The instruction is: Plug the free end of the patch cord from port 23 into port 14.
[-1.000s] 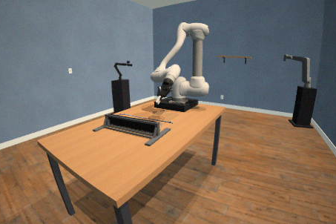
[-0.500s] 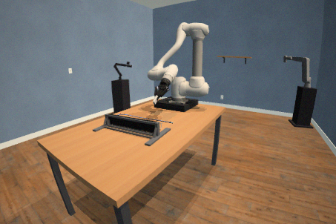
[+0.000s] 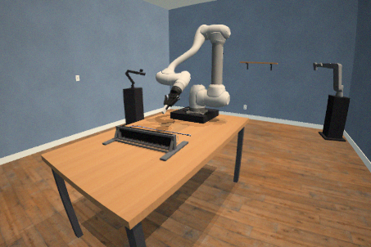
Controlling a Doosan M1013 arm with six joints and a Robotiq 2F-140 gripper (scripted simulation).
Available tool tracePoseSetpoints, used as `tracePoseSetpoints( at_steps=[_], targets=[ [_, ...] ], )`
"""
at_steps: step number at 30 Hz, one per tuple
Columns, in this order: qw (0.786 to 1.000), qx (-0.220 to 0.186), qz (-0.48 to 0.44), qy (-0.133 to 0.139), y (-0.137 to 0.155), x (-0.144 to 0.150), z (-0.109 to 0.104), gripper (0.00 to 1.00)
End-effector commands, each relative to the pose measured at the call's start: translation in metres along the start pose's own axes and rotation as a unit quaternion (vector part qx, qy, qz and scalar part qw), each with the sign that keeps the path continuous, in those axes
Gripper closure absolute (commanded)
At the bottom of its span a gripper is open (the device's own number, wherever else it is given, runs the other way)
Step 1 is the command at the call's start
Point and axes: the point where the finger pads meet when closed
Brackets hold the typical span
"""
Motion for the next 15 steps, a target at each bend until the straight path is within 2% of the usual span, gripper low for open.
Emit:
tracePoseSetpoints(
  at_steps=[1,11,15],
  targets=[
    [1.000,0.000,0.001,-0.012,-0.0012,0.0120,0.0005,1.00],
    [1.000,0.000,0.001,-0.012,-0.0014,0.0159,0.0009,1.00],
    [1.000,0.000,0.001,-0.012,-0.0014,0.0158,0.0078,1.00]
  ],
)
Point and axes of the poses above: the point where the finger pads meet when closed, its own z axis out along the fingers, its own x axis across the jaws, y = z × x, and after that the axes turned 3 degrees about z, right-handed
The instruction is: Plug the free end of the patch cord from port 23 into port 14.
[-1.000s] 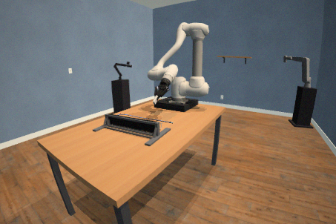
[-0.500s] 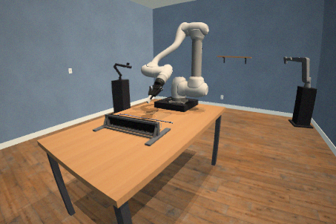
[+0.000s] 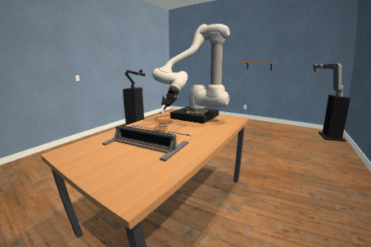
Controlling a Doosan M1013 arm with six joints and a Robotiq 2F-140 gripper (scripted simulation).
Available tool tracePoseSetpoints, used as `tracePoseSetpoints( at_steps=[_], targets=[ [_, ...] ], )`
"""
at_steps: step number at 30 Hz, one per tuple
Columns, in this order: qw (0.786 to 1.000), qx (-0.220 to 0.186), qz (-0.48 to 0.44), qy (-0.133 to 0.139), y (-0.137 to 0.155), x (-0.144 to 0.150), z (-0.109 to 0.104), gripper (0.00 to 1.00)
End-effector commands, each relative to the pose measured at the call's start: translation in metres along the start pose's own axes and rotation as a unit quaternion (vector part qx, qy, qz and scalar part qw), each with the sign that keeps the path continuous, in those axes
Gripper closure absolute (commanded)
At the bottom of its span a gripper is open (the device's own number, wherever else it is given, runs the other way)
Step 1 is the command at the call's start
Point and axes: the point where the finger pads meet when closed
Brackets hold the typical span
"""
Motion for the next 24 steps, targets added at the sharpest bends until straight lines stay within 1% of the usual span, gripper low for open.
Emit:
tracePoseSetpoints(
  at_steps=[1,4,7,9,15,18,21,24],
  targets=[
    [1.000,0.000,0.000,0.000,0.000,0.000,0.008,1.00],
    [1.000,0.000,0.000,0.000,0.000,0.000,0.024,1.00],
    [1.000,0.000,0.000,0.000,0.000,0.000,0.046,1.00],
    [1.000,0.000,0.000,0.000,0.000,0.000,0.046,1.00],
    [1.000,0.000,0.000,0.000,0.000,0.000,0.097,1.00],
    [1.000,0.000,0.000,0.000,0.000,0.000,0.118,1.00],
    [1.000,0.000,0.000,0.000,0.000,0.000,0.132,1.00],
    [1.000,0.000,0.000,0.000,0.000,0.000,0.137,1.00]
  ],
)
Point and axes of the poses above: the point where the finger pads meet when closed, its own z axis out along the fingers, its own x axis across the jaws, y = z × x, and after that the axes turned 3 degrees about z, right-handed
